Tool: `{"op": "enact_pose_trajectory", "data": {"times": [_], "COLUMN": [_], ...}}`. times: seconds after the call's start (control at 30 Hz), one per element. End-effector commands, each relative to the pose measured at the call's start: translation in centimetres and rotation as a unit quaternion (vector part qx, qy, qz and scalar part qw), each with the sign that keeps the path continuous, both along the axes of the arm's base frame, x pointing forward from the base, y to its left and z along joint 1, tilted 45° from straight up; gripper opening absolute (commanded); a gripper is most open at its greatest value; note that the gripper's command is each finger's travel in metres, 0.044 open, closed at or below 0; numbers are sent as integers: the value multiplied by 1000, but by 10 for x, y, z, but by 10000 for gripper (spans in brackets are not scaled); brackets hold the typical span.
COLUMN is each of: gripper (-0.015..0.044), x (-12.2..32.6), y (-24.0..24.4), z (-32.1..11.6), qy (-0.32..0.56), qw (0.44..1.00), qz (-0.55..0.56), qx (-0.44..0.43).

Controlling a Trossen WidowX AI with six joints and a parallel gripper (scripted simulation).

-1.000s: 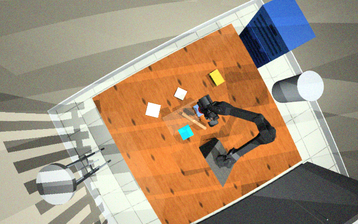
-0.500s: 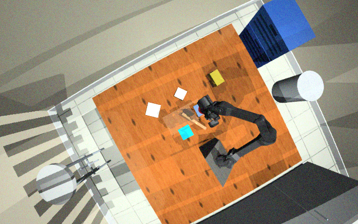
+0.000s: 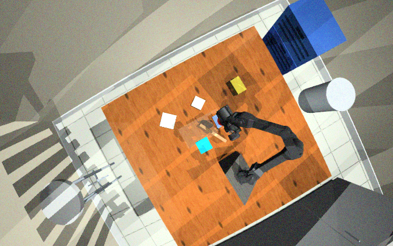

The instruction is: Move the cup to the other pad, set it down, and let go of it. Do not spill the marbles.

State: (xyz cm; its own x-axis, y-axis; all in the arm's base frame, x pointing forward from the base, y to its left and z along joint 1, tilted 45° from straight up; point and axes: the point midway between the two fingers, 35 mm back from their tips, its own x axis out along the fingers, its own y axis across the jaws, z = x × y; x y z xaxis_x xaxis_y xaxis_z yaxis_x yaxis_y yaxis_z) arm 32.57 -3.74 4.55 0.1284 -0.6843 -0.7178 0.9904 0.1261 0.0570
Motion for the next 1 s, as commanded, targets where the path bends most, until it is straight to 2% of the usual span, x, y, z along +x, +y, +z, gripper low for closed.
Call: {"op": "enact_pose_trajectory", "data": {"times": [0.0, 0.97], "gripper": [0, 0], "x": [-5, -50], "y": [7, 57], "z": [-7, -60], "qy": [-1, -1], "qw": [1000, 1000], "qz": [1, 1], "qx": [-1, 0]}}
